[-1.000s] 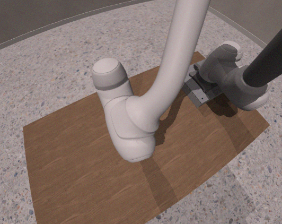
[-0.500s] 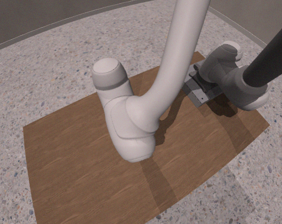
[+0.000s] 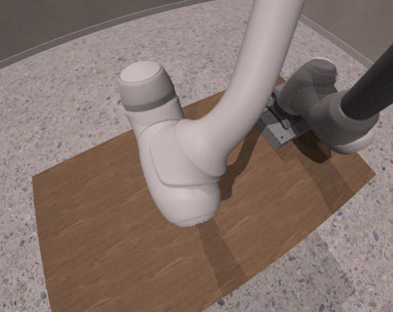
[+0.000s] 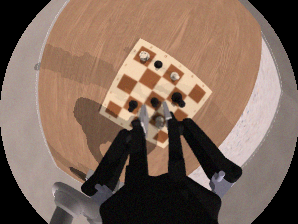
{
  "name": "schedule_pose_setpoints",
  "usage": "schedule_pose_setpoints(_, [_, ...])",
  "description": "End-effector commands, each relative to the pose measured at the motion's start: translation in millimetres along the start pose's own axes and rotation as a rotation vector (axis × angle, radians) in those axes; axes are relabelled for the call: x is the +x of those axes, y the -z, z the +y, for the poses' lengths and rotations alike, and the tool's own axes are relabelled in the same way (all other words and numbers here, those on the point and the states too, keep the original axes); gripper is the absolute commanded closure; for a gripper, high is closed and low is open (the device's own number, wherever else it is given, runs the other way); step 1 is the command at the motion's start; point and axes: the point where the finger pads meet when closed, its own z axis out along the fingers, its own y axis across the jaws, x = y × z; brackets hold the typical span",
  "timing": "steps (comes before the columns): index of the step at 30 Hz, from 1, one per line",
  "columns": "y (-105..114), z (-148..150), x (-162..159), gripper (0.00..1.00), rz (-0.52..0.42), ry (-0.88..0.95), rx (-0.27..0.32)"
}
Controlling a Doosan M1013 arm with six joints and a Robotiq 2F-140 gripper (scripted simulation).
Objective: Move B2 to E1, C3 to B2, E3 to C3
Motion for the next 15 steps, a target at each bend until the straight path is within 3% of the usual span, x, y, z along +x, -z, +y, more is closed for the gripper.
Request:
schedule_pose_setpoints(1, [12,0,0,0.80,0.000,0.000,0.000])
schedule_pose_setpoints(8, [42,0,0,0.80,0.000,0.000,0.000])
schedule_pose_setpoints(15, [48,0,0,0.80,0.000,0.000,0.000])
